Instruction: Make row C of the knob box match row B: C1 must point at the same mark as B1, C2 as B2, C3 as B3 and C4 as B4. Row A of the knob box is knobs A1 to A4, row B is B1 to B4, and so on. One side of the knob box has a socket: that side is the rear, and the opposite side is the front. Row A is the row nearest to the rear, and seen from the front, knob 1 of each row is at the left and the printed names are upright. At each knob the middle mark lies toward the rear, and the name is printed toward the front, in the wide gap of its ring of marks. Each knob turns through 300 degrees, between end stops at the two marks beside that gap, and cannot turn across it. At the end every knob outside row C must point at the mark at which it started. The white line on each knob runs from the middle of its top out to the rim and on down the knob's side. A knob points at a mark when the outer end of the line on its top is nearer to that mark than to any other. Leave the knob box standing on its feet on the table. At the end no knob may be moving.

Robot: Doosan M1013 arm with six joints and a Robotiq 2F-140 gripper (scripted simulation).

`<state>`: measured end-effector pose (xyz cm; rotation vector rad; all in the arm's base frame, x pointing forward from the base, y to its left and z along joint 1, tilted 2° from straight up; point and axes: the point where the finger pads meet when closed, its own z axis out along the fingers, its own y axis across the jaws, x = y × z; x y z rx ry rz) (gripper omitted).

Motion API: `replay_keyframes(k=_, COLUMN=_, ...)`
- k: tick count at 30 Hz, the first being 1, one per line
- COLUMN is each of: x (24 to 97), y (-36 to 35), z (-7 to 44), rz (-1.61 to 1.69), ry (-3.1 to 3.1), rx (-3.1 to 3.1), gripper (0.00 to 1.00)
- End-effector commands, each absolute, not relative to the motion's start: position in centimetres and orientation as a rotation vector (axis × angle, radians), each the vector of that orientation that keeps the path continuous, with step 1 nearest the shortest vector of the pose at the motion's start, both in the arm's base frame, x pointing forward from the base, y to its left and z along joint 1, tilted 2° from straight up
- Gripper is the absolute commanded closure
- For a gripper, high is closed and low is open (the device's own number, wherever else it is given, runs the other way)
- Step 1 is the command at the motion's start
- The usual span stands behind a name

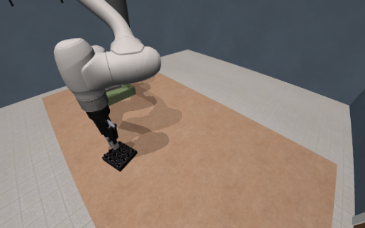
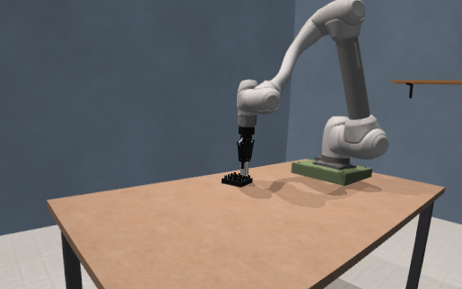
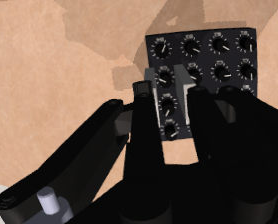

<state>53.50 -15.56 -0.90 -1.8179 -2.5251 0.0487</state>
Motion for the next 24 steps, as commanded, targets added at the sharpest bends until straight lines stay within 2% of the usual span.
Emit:
replay_keyframes(k=1, x=53.49, y=-15.56, z=-1.11, rz=0.048, ry=-2.525, rx=-1.818, gripper=0.88)
replay_keyframes(k=24, x=53.48, y=-15.56, z=-1.33, rz=0.048, ry=-2.525, rx=-1.818, gripper=0.88)
